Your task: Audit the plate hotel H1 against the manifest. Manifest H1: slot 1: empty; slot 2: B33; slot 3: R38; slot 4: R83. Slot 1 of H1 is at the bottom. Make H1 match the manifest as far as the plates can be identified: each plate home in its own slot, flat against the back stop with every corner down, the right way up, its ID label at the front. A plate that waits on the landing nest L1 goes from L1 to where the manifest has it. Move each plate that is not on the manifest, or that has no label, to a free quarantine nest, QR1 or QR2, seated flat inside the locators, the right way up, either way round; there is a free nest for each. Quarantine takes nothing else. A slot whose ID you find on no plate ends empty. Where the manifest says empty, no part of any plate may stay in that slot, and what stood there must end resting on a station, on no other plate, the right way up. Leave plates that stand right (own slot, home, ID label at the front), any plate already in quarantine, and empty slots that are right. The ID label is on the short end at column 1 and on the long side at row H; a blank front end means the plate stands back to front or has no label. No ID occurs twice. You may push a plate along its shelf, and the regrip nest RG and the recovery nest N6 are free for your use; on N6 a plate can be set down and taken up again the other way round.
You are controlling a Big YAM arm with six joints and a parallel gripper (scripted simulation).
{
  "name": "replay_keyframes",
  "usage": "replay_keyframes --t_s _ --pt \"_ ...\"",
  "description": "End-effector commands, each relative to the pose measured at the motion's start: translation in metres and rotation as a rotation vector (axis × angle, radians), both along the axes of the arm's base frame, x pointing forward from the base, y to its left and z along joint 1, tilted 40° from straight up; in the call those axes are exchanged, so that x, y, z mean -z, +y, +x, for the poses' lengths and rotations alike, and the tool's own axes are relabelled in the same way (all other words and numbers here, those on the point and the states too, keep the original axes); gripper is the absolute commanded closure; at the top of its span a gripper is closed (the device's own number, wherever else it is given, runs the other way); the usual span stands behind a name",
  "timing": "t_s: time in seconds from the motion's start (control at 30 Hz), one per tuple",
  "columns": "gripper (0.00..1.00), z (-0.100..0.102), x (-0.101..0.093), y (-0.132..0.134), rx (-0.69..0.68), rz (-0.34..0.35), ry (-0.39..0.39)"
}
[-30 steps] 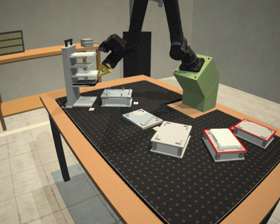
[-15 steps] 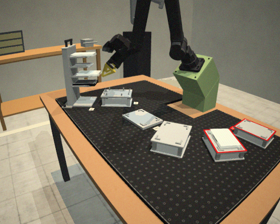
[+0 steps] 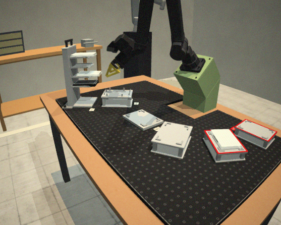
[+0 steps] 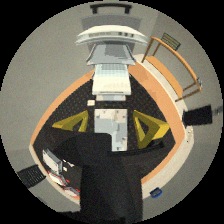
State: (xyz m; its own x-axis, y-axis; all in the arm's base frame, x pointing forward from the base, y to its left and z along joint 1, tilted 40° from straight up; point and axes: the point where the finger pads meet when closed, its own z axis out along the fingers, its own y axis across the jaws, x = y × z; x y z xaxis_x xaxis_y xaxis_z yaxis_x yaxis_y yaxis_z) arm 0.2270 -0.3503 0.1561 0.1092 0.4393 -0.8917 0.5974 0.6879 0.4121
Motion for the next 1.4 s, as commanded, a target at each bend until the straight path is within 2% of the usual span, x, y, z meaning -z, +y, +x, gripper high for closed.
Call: replay_keyframes --t_s 0.0,0.7,0.73,0.8,1.37 --pt "0.00 -0.010 -0.009 0.001 0.017 -0.048 -0.006" --pt "0.00 -0.025 0.008 0.023 0.017 -0.045 -0.004" --pt "1.00 -0.018 0.020 0.026 0.005 -0.015 0.000" --pt "1.00 -0.017 0.013 0.021 0.008 -0.023 -0.006" --pt "1.00 -0.018 0.013 0.021 0.008 -0.023 -0.006"
